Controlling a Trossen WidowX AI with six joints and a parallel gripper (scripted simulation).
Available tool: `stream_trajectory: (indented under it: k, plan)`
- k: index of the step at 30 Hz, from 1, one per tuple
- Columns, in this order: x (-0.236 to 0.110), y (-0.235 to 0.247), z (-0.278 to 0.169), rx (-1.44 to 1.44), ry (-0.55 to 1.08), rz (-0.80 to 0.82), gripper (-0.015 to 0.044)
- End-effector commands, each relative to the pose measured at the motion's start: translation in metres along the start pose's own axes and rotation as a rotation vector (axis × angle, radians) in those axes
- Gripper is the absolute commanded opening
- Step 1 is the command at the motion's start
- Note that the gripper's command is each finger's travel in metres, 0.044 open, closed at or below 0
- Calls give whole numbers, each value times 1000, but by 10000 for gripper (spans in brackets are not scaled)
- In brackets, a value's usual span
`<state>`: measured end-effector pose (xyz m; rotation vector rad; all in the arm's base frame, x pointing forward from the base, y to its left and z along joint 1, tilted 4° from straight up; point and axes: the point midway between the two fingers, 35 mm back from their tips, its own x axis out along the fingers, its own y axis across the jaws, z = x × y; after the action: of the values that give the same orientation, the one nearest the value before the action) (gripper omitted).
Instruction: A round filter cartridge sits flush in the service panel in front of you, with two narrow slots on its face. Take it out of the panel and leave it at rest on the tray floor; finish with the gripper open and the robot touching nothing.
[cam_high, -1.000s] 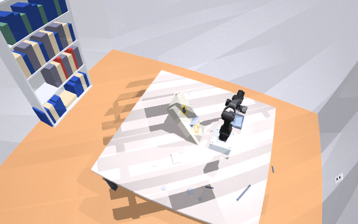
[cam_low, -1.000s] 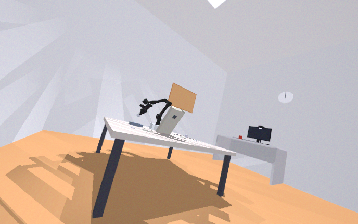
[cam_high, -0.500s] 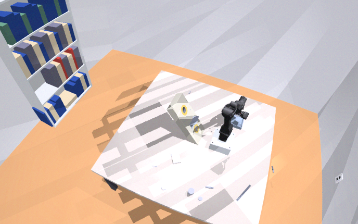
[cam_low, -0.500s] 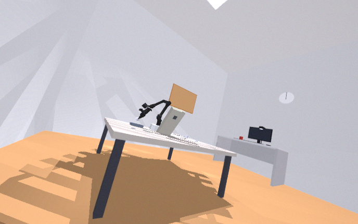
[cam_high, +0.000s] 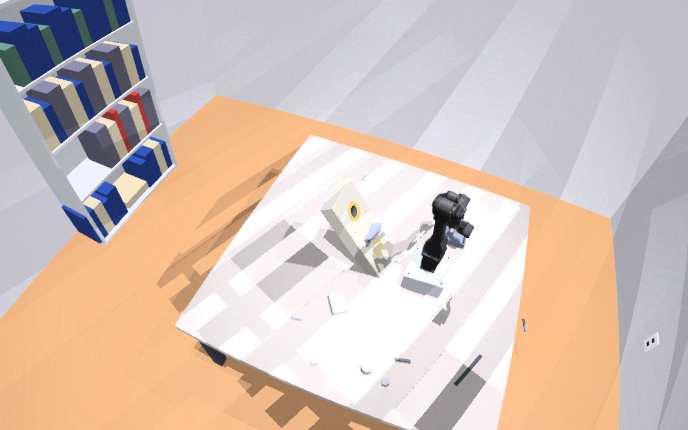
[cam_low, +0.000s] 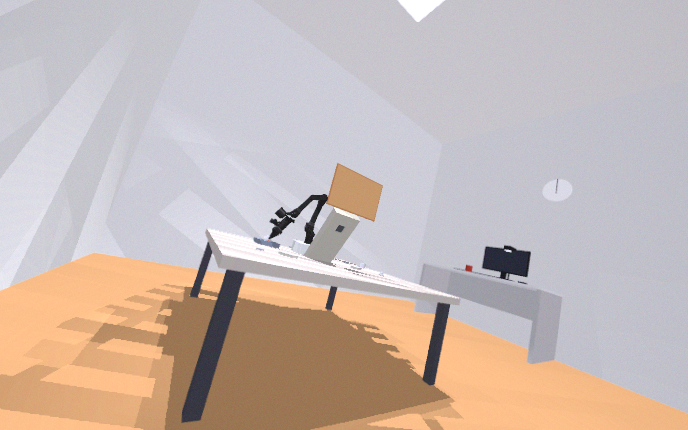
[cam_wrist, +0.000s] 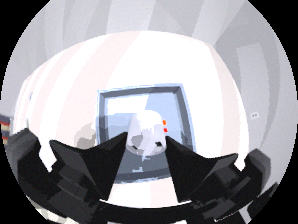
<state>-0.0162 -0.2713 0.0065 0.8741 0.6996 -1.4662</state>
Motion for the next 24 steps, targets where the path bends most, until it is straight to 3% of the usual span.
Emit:
stream_trajectory:
  k: [1, 14, 17, 21, 24]
  plan:
    - [-1, 0, 2, 0, -5, 0, 105]
    - [-1, 0, 2, 0, -5, 0, 440]
    - [-7, 0, 8, 0, -6, 0, 440]
    - [-53, 0, 34, 0, -6, 0, 440]
    - [-62, 0, 37, 0, -6, 0, 440]
